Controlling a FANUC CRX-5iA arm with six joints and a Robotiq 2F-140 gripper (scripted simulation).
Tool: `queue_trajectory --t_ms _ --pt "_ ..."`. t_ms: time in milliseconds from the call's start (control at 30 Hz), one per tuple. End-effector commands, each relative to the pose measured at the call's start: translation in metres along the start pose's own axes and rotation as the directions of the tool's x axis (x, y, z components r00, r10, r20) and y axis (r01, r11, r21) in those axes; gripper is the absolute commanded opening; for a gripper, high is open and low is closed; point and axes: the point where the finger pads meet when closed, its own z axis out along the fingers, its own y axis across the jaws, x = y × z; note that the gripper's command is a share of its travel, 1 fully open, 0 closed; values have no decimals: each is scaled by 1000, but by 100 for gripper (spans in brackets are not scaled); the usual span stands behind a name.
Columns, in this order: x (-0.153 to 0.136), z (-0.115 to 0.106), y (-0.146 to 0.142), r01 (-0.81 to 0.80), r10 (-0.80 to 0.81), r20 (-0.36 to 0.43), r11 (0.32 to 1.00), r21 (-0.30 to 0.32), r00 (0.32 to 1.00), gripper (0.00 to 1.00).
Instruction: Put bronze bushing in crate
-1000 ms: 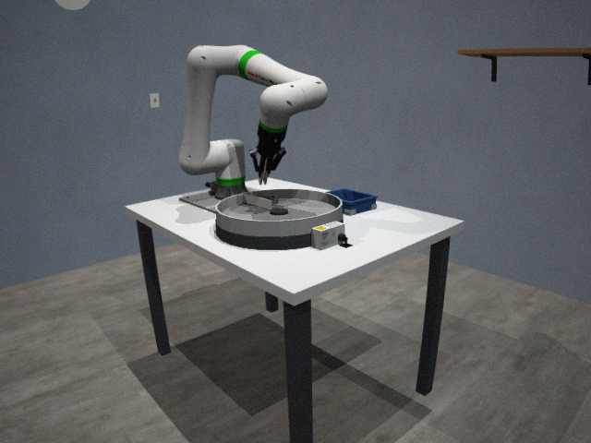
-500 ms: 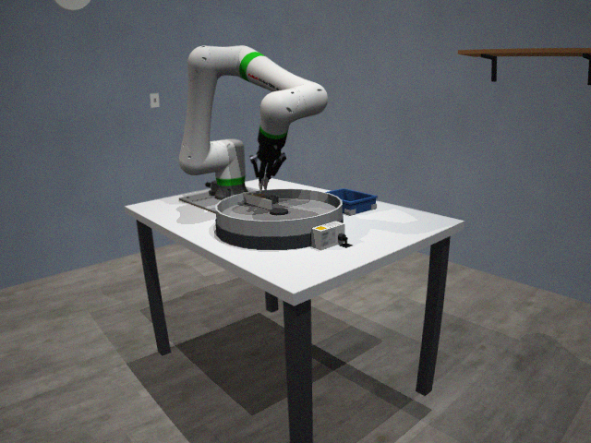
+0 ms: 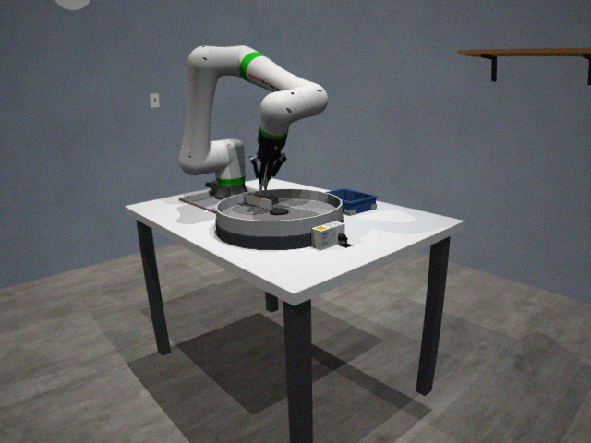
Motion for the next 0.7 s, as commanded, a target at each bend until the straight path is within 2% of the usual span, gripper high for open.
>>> queue_trajectory --t_ms 0,667 --pt "0 0 0 0 0 0 1000 0 1000 6" --pt "2 2 0 0 0 0 1000 0 1000 6"
